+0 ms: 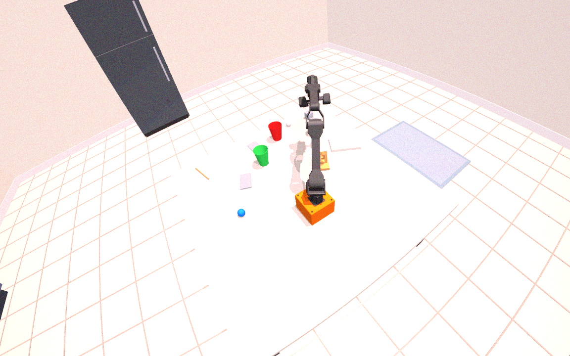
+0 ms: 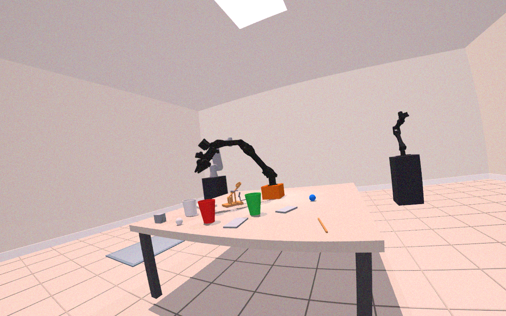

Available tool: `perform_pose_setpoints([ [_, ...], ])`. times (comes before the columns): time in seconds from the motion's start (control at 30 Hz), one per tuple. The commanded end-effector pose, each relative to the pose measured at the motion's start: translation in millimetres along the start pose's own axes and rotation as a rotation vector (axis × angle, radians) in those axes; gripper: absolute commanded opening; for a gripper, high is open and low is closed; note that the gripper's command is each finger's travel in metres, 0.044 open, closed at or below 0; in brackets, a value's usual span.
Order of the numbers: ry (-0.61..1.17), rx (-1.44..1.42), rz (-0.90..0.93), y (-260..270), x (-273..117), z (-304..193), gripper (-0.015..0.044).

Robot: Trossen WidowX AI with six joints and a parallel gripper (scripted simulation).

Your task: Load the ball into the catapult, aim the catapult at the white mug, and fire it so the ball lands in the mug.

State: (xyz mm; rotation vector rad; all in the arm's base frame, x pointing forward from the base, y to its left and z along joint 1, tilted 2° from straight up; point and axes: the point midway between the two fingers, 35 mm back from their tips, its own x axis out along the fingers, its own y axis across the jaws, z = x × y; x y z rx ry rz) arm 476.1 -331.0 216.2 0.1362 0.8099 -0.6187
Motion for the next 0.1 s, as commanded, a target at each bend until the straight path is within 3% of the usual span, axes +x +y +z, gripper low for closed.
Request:
perform_pose_setpoints([
  [0.0, 0.0, 0.0, 0.0, 0.0, 0.0, 0.0, 0.044],
  [0.07, 0.0, 0.0, 0.0, 0.0, 0.0, 0.0, 0.044],
])
